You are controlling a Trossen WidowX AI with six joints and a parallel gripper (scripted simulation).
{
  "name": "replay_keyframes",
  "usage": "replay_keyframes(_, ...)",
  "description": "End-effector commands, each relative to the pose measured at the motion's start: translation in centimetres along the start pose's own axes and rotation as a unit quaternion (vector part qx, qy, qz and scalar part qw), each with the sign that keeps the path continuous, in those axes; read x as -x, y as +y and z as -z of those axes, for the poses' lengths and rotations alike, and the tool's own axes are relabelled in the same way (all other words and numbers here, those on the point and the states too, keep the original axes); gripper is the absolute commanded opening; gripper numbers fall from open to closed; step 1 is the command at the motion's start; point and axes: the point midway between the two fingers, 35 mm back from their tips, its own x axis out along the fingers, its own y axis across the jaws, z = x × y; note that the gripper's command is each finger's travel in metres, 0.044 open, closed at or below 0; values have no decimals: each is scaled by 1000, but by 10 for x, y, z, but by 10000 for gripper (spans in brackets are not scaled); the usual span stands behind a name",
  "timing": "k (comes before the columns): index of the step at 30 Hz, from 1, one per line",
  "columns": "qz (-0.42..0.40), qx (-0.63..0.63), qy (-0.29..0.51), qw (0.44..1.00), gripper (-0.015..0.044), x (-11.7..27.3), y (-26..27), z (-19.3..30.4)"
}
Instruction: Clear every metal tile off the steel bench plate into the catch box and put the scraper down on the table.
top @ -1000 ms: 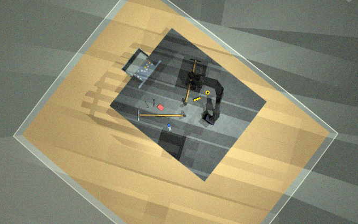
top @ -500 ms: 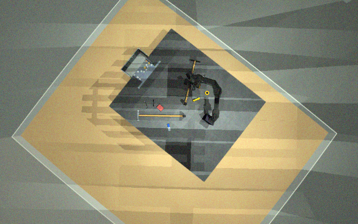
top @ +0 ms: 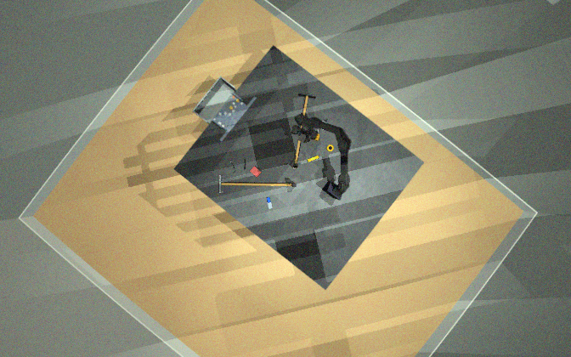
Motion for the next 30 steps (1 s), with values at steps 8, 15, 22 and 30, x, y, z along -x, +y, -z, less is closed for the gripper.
replay_keyframes(8,1,-9,3,1000,0,0,-12,1)
replay_keyframes(15,1,-12,3,1000,0,0,-19,0)
replay_keyframes(22,2,-16,4,1000,0,0,-26,0)
replay_keyframes(30,2,-20,4,1000,0,0,-34,-2)
